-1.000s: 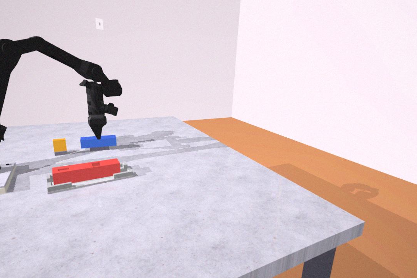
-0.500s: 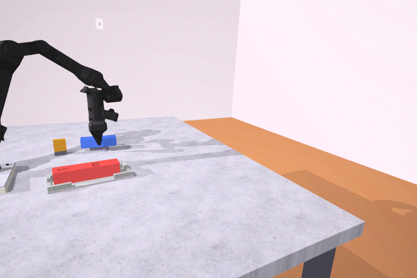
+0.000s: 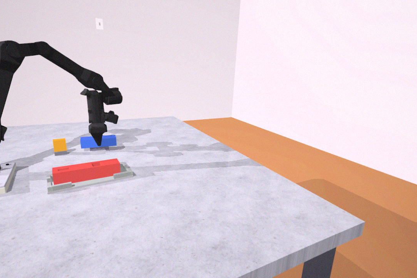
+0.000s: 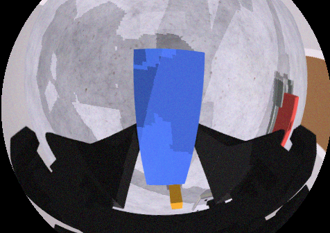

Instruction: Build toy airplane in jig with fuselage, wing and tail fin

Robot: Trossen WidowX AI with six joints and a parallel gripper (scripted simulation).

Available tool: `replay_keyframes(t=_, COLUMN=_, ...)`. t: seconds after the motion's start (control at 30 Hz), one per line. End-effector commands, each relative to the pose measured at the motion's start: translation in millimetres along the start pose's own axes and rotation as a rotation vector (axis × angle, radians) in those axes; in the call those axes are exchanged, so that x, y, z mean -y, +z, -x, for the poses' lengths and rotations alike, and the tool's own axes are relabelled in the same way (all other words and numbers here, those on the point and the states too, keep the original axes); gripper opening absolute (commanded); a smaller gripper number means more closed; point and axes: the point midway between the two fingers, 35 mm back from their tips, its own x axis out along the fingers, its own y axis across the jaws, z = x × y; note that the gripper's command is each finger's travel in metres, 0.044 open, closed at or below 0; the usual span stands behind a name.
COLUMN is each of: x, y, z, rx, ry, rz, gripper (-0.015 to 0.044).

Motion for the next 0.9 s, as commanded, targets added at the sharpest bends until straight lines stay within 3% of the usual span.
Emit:
replay_keyframes(t=0.0, x=-0.8, y=-0.1, z=-0.2, rx=-0.001, ry=0.005, rz=-0.006, gripper=0.0164)
replay_keyframes(t=0.13, x=-0.8, y=-0.1, z=-0.2, rx=-0.001, ry=0.005, rz=-0.006, gripper=0.0137)
replay_keyframes(t=0.3, x=-0.2, y=4.7, z=5.7, rx=0.025, ry=0.014, rz=-0.009, gripper=0.0006)
replay_keyframes(t=0.87, x=-1.7, y=13.6, z=50.9, rx=0.048, ry=0.022, rz=-0.012, gripper=0.0000)
